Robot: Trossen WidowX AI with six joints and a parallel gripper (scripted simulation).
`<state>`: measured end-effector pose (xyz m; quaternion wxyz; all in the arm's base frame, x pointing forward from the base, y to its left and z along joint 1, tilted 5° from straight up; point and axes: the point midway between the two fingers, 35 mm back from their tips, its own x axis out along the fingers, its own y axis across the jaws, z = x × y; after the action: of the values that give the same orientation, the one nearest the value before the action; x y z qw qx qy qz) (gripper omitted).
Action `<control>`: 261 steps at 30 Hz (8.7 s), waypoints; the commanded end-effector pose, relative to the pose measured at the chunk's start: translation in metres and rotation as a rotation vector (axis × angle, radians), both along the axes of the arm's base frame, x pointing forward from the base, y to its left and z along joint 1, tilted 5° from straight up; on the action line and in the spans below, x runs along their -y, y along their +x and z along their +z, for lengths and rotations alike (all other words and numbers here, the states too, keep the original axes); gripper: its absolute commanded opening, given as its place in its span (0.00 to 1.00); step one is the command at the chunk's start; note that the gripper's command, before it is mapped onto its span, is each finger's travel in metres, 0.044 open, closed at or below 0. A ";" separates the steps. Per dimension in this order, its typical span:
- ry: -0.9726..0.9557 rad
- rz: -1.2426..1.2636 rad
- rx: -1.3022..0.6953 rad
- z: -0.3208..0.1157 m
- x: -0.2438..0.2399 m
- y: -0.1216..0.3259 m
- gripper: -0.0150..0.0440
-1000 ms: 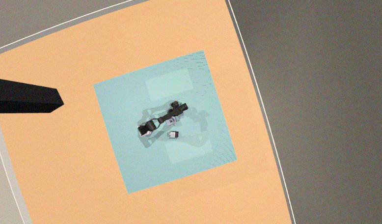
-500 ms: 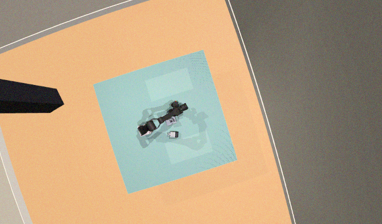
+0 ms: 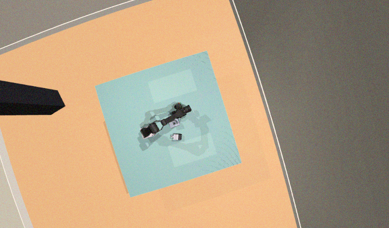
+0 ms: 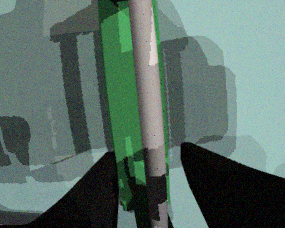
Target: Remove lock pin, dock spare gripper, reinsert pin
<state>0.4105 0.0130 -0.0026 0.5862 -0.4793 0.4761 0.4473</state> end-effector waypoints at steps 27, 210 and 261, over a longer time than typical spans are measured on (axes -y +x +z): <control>0.000 0.008 -0.006 0.061 -0.004 -0.007 1.00; 0.142 -1.570 -0.631 0.099 0.190 -0.172 0.25; 0.744 -0.425 -0.236 0.130 0.108 -0.173 0.25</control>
<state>0.2374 -0.1003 0.1232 0.7321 -0.0561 0.4665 0.4932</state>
